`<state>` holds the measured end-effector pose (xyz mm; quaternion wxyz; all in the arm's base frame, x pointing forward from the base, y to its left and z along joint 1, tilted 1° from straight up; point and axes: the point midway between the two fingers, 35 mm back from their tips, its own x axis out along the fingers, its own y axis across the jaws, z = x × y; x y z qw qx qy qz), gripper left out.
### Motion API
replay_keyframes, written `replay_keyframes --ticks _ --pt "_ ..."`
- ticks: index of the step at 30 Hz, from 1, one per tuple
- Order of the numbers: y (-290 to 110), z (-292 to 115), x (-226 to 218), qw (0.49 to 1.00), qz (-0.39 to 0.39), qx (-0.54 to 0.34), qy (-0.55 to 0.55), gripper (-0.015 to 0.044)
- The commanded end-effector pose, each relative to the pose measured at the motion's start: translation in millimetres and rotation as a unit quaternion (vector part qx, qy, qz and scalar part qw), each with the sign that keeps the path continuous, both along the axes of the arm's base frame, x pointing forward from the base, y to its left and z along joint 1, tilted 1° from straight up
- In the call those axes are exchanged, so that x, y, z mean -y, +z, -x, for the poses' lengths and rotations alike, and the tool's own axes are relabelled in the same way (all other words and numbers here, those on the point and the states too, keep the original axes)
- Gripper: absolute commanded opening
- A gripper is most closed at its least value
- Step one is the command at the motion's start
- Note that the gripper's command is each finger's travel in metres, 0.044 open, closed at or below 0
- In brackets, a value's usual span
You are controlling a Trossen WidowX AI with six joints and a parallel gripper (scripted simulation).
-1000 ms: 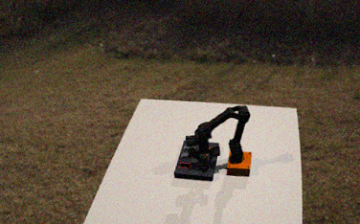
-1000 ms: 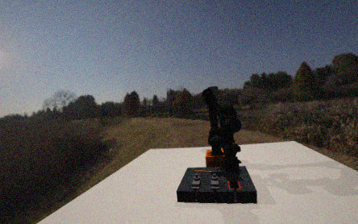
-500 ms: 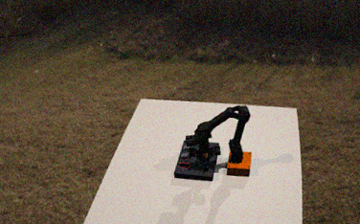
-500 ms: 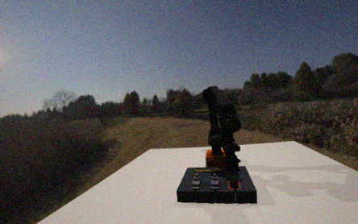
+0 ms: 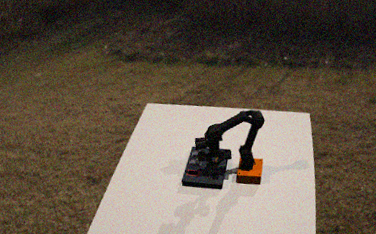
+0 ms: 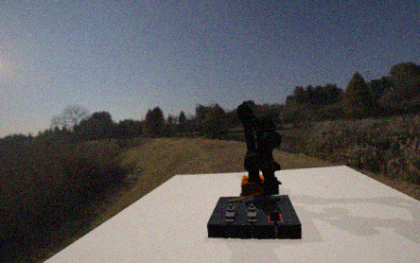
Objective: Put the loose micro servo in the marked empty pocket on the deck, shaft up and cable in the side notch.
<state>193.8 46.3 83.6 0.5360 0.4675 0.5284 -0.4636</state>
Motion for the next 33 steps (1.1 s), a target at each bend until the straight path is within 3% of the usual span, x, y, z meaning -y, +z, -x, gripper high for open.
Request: replay_keyframes --ticks 1,12,21,33 --pt "3 -1 0 1.000 0.000 0.004 -0.002 0.0000" --pt "4 -40 -9 1.000 0.000 0.006 -0.002 0.0000" --pt "4 -43 -9 1.000 0.000 0.006 0.007 0.0000" --pt "4 -43 -9 0.981 0.003 0.006 0.194 0.0000"
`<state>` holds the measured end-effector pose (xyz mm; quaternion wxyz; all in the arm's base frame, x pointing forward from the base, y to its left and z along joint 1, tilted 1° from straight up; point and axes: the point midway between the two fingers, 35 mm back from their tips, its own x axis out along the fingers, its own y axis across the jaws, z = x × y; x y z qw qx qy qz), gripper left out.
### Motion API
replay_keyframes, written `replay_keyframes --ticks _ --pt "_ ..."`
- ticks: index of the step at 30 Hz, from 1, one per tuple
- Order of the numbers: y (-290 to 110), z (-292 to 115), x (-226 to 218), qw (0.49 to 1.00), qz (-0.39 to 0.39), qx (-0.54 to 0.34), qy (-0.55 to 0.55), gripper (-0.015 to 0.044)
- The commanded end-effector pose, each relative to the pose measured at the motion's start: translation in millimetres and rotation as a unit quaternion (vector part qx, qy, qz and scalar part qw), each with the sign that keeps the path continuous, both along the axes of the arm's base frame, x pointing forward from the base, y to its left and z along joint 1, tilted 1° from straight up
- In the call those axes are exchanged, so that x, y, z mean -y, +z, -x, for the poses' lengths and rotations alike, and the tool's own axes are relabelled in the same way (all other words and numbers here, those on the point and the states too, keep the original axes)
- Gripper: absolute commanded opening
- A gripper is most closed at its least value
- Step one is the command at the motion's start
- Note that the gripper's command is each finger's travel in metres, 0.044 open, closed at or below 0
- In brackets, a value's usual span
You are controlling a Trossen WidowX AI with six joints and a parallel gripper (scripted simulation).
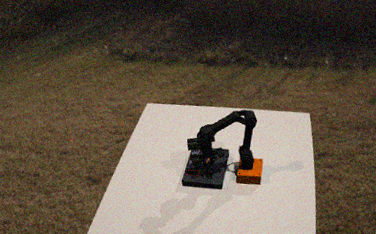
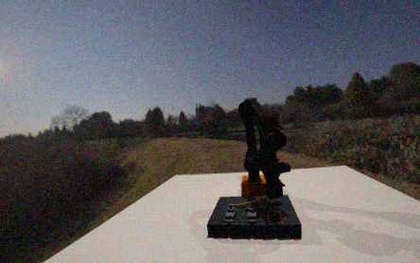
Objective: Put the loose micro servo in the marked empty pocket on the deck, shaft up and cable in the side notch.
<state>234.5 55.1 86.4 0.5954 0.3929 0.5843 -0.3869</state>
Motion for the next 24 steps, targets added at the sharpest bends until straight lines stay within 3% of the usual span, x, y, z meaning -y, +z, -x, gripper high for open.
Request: replay_keyframes --ticks 1,12,24 --pt "1.0 -1.9 0.1 0.997 0.002 0.003 0.078 0.0000" --pt "1.1 -1.9 0.1 0.964 0.006 0.003 0.266 0.0000" --pt "1.1 -1.9 0.0 0.888 0.010 0.002 0.460 0.0000"
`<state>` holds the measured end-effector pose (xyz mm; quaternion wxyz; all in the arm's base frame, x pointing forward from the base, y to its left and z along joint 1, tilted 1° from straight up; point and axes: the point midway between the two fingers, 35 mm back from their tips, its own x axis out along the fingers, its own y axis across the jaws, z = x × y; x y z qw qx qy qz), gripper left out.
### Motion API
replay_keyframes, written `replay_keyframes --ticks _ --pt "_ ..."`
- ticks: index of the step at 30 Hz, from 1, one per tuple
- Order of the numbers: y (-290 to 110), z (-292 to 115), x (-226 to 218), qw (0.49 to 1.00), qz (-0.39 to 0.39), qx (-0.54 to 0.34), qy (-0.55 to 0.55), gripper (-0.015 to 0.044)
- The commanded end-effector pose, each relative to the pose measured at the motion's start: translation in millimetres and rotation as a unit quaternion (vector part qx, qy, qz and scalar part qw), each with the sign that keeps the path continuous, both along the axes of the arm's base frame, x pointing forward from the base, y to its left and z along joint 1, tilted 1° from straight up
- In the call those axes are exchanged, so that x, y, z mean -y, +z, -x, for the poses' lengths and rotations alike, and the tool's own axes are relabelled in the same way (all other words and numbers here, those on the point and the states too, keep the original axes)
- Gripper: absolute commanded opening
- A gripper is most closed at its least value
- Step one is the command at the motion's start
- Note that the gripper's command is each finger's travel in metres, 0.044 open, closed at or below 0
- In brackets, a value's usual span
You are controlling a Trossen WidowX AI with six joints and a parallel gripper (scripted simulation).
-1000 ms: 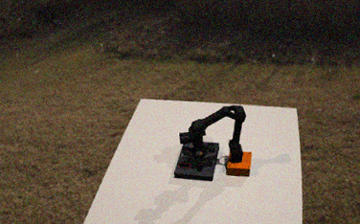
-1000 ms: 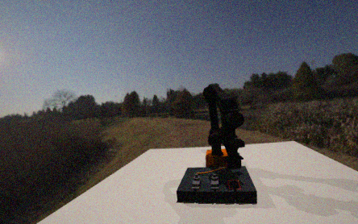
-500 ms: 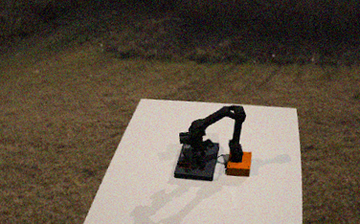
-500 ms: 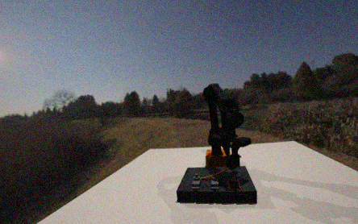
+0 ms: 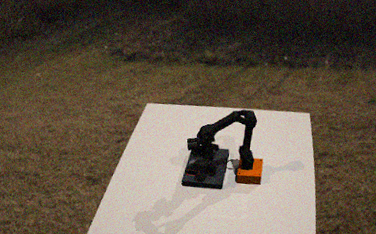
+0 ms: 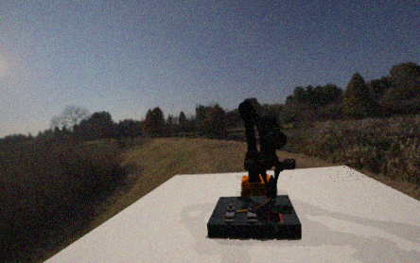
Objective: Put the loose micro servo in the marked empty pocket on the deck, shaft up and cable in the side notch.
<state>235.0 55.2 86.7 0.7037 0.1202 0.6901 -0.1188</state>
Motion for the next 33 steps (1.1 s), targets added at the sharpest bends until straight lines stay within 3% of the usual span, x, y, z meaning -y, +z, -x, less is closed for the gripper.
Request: replay_keyframes --ticks 1,5,15,33 --pt "1 -1 0 0.997 0.002 0.003 0.082 0.0000" --pt "1 -1 0 0.990 0.004 0.002 0.139 0.0000" --pt "1 -5 0 0.990 0.004 0.003 0.142 0.0000" --pt "4 -75 4 0.990 0.005 0.006 0.142 0.0000"
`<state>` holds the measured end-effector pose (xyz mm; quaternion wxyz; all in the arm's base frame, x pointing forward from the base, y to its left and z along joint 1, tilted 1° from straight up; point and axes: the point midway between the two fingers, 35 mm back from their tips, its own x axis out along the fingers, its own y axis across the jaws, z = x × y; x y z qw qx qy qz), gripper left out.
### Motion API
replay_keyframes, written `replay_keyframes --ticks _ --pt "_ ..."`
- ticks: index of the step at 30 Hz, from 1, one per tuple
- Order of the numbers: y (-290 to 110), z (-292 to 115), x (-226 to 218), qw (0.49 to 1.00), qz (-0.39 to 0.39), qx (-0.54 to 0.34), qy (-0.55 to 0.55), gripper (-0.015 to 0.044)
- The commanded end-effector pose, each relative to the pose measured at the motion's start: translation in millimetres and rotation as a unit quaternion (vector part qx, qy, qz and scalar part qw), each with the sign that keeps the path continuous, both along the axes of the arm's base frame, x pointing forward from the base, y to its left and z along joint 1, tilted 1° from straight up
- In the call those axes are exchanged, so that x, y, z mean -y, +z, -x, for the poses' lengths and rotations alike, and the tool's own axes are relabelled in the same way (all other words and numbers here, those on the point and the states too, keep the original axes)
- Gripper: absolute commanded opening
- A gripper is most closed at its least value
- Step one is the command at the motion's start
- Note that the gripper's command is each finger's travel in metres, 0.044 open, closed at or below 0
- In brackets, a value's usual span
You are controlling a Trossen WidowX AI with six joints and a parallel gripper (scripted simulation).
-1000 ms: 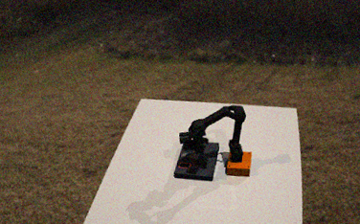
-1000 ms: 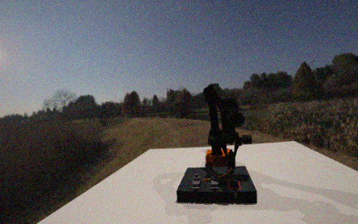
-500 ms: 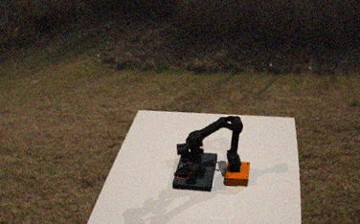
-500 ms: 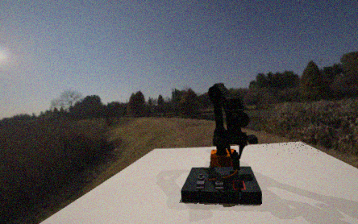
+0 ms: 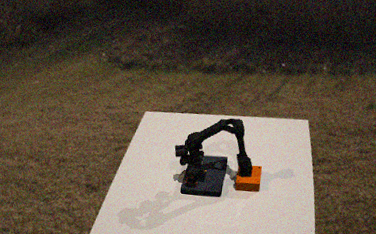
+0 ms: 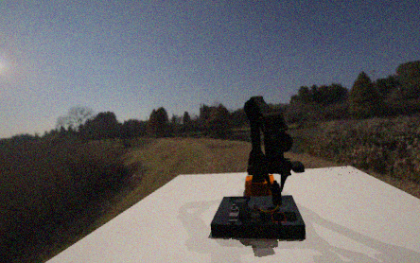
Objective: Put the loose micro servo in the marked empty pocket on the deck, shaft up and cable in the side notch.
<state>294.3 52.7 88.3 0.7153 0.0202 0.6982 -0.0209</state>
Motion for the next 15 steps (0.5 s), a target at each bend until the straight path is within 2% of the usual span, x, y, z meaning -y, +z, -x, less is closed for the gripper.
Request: replay_keyframes --ticks 1,9,15 --pt "3 -20 2 1.000 0.001 0.004 0.002 0.0000" --pt "4 -49 4 1.000 0.001 0.006 0.002 0.0000" --pt "3 -52 4 1.000 0.001 0.006 0.002 0.0000"
